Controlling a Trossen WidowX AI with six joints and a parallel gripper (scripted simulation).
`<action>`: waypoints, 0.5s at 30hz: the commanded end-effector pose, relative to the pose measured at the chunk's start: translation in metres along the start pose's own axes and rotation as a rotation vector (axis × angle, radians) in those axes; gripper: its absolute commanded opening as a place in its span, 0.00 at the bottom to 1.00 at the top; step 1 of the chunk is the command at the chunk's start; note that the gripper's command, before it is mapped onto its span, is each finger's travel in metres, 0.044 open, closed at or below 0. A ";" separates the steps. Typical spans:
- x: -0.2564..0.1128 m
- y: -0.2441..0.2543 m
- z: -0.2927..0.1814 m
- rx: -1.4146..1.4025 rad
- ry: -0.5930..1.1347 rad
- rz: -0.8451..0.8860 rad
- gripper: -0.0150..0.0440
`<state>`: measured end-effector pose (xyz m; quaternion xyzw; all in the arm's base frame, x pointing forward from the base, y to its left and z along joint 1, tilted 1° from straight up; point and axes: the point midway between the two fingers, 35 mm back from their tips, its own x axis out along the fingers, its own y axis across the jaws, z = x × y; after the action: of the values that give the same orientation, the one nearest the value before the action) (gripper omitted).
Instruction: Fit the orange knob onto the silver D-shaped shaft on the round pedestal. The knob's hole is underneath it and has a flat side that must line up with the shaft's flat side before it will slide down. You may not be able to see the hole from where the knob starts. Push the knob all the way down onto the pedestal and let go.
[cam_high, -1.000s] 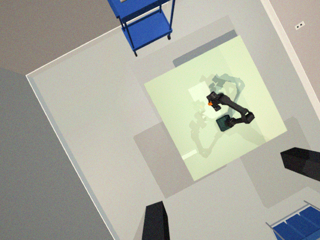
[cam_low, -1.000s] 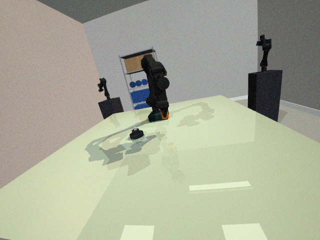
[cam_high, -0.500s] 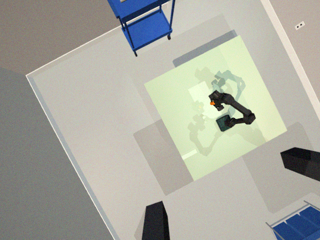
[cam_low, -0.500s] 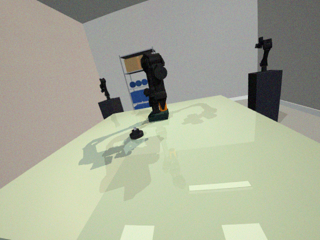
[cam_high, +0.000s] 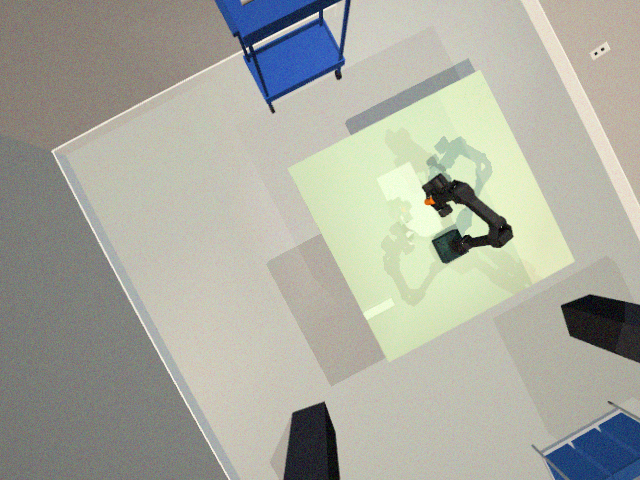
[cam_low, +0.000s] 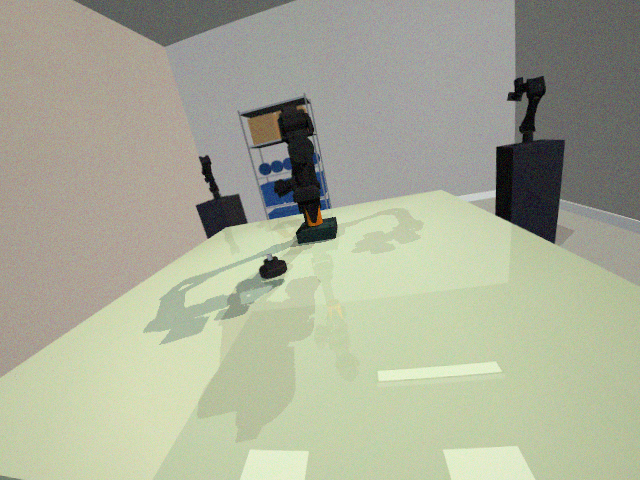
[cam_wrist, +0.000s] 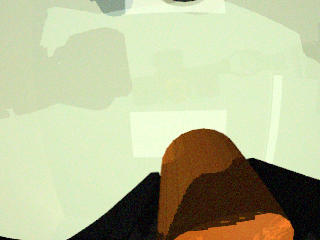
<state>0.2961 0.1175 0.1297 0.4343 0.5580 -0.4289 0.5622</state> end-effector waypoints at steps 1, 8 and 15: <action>0.004 0.001 0.011 0.000 0.002 -0.003 0.25; 0.010 0.002 0.033 0.013 0.001 -0.004 0.25; 0.015 0.001 0.055 0.041 0.002 -0.008 0.25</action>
<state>0.3103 0.0720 0.1172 0.4417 0.5517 -0.4393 0.5546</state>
